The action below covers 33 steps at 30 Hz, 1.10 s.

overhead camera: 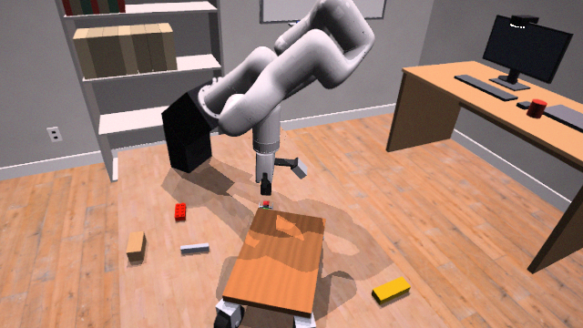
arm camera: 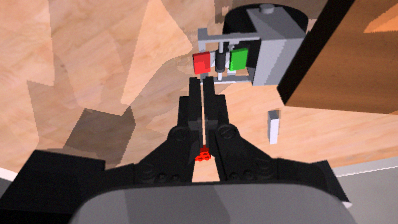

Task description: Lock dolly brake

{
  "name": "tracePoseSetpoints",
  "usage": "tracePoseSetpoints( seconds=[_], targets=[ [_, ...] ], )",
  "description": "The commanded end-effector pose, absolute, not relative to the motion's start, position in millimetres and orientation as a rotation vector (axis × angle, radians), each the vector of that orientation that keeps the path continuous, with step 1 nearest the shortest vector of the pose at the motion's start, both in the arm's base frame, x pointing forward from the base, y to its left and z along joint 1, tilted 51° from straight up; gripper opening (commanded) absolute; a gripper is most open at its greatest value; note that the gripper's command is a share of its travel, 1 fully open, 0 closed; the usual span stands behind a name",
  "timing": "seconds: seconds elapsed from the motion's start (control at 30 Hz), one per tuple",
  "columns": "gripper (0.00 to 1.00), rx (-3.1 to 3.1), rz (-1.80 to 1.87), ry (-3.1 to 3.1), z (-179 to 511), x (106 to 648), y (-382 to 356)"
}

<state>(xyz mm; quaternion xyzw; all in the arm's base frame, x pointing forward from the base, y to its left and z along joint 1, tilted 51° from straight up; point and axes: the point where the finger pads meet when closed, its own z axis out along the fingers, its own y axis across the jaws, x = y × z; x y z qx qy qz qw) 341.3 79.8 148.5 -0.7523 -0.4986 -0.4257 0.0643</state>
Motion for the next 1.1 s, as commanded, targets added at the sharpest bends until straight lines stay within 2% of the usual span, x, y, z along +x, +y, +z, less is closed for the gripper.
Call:
tracePoseSetpoints(
  seconds=[0.0,1.07],
  targets=[
    [0.0,-2.271,-1.292,-1.505,145.9,345.2,82.3],
    [0.0,-2.271,-1.292,-1.505,128.2,361.4,96.9]
  ],
)
